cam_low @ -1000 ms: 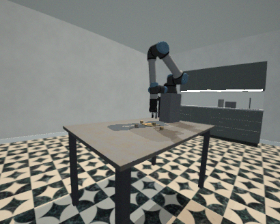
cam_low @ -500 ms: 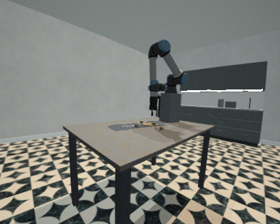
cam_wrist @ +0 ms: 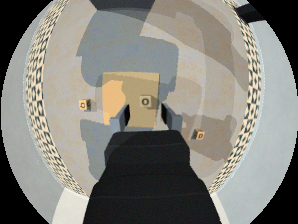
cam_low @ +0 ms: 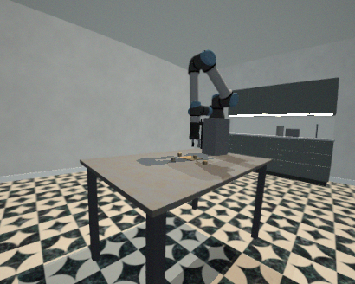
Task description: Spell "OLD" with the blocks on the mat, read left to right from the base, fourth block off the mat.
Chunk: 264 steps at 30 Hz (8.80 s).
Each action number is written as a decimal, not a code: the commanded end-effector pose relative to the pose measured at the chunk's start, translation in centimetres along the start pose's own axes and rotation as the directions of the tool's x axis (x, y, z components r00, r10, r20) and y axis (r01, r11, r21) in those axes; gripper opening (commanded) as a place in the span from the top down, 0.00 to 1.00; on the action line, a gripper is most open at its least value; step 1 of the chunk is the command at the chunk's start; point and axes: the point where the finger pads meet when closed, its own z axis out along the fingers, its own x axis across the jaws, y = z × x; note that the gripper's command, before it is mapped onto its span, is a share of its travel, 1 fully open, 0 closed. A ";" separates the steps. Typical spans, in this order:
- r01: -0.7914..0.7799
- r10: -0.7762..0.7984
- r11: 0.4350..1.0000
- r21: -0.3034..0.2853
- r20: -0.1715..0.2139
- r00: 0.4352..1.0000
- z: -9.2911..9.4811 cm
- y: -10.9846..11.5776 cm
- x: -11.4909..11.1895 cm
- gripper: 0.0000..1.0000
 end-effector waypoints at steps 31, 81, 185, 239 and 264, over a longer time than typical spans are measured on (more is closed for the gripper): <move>0.194 -0.194 0.981 -0.002 0.001 0.981 0.9 17.8 -5.4 0.00; 0.207 -0.207 0.978 -0.002 0.001 0.978 0.8 19.0 -5.8 0.00; 0.207 -0.207 0.978 -0.001 0.000 0.978 6.1 19.3 -5.9 0.00; 0.207 -0.207 0.978 -0.001 0.000 0.978 7.1 19.3 -5.9 0.00; 0.207 -0.207 0.978 -0.001 0.000 0.978 9.3 19.3 -5.9 0.00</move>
